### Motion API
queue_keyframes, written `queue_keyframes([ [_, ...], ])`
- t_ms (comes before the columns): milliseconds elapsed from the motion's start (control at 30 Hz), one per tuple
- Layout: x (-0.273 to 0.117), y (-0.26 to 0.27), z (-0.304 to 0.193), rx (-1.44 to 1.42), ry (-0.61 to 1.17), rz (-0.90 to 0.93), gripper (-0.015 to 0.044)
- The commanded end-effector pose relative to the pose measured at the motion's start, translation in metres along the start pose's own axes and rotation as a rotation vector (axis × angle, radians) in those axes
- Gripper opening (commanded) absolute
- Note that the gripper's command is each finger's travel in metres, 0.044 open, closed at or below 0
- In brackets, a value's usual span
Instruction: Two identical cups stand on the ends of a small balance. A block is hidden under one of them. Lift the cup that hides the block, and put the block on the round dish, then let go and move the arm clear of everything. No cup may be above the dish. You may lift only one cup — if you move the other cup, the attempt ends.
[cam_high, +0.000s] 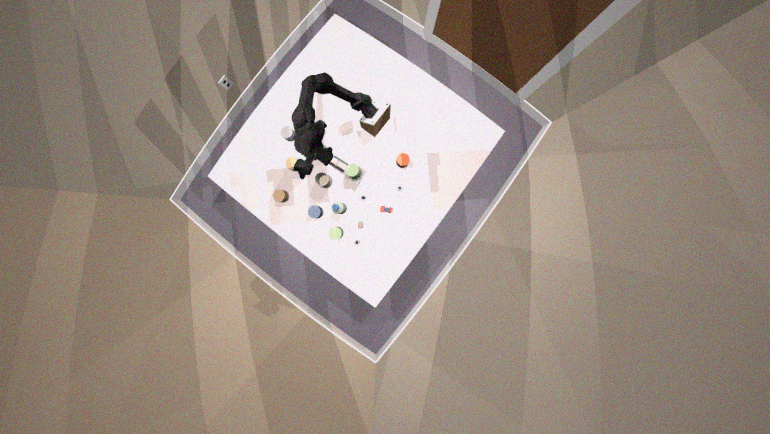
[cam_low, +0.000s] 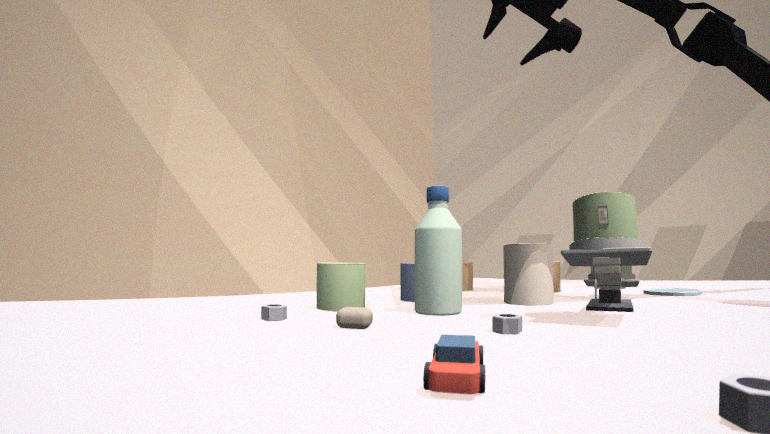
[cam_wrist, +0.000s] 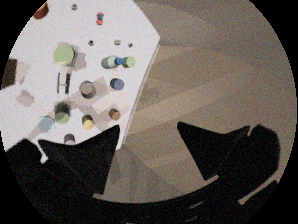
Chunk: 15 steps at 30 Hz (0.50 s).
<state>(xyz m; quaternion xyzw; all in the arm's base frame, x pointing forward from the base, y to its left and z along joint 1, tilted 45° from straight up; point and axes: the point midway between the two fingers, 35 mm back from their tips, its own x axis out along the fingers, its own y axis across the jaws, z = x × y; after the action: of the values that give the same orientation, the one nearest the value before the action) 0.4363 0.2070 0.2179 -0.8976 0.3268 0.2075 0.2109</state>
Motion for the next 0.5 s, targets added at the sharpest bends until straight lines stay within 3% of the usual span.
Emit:
queue_keyframes([
  [0, 0.0, 0.001, 0.0, 0.006, 0.0, 0.0, 0.0426],
  [467, -0.024, 0.057, 0.015, 0.465, -0.014, 0.015, 0.044],
])
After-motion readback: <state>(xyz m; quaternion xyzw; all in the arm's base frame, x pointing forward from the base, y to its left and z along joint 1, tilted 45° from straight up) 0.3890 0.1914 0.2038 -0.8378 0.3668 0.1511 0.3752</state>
